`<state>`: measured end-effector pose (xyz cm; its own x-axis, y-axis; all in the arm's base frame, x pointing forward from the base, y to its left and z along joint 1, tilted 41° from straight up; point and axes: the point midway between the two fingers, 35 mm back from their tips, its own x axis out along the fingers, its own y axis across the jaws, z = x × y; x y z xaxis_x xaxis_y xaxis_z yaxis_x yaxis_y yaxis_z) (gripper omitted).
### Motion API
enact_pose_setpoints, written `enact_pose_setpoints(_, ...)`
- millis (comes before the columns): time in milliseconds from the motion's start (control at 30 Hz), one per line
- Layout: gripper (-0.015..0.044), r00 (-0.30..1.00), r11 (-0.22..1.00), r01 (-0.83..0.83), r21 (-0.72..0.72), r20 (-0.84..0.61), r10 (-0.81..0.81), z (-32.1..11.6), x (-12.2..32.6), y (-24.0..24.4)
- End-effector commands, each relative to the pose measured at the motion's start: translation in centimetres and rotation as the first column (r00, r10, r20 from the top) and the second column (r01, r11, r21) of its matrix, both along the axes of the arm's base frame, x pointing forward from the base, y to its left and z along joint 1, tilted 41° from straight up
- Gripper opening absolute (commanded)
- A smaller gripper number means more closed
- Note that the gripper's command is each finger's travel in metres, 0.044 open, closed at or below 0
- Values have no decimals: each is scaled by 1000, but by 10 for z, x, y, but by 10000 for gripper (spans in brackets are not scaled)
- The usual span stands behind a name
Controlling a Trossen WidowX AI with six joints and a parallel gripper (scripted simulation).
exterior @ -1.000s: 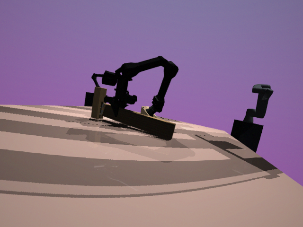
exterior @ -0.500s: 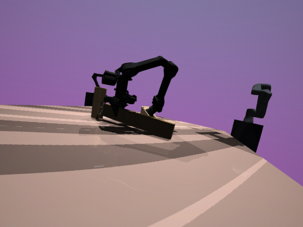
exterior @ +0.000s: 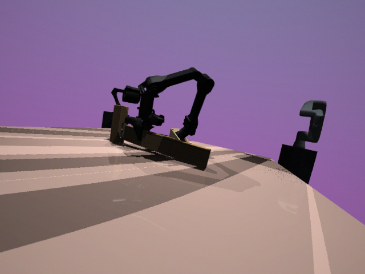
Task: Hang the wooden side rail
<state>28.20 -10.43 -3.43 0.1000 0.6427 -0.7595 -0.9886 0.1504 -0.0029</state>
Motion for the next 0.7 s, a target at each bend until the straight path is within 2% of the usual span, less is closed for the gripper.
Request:
enact_pose_setpoints(0, 0, 1000, 1000, 5, -12, 12, -5, 1, 2, -6)
enact_pose_setpoints(667, 0, 1000, 1000, 5, -13, 12, -5, 1, 2, -9)
